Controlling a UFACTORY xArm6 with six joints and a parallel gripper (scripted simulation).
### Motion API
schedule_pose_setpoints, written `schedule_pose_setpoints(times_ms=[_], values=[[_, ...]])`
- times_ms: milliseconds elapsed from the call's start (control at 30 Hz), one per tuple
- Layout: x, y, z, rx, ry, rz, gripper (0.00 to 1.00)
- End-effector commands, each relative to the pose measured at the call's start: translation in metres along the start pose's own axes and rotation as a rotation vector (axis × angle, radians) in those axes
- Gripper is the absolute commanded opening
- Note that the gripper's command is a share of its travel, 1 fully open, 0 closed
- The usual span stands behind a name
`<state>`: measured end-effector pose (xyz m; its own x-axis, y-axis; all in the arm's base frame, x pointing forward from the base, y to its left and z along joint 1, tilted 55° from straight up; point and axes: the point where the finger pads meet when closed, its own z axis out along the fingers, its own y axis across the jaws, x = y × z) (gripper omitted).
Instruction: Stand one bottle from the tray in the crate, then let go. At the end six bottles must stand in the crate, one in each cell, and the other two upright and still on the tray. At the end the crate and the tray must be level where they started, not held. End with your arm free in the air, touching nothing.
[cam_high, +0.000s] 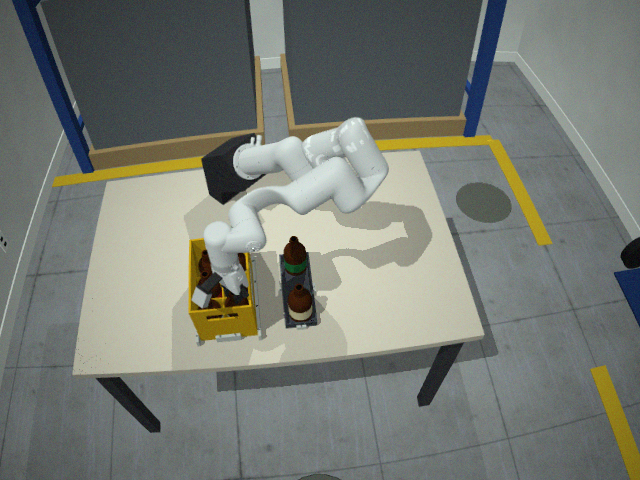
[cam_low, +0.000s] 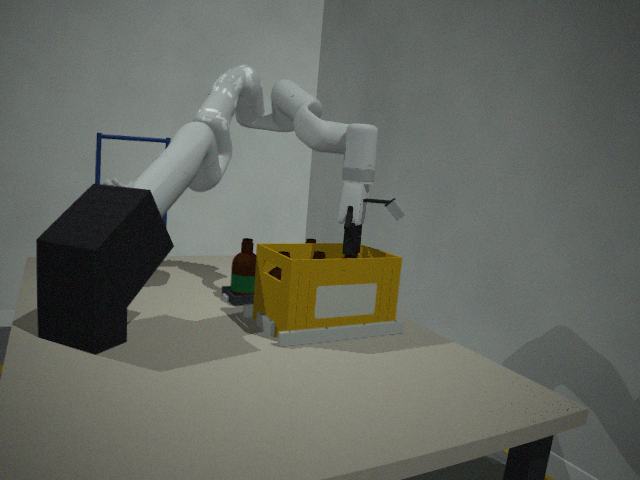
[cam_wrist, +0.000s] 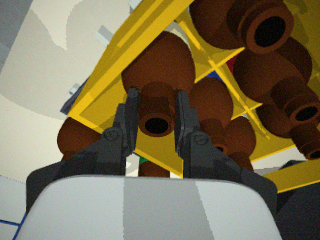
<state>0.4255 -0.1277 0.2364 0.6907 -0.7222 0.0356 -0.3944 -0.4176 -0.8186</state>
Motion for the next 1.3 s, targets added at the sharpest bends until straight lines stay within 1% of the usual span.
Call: schedule_pose_setpoints(times_ms=[0, 1267], values=[[0.0008, -0.0004, -0.0002, 0.000, 0.003, -0.001, 0.00], [0.0009, -0.0004, 0.0031, 0.000, 0.003, -0.001, 0.00]])
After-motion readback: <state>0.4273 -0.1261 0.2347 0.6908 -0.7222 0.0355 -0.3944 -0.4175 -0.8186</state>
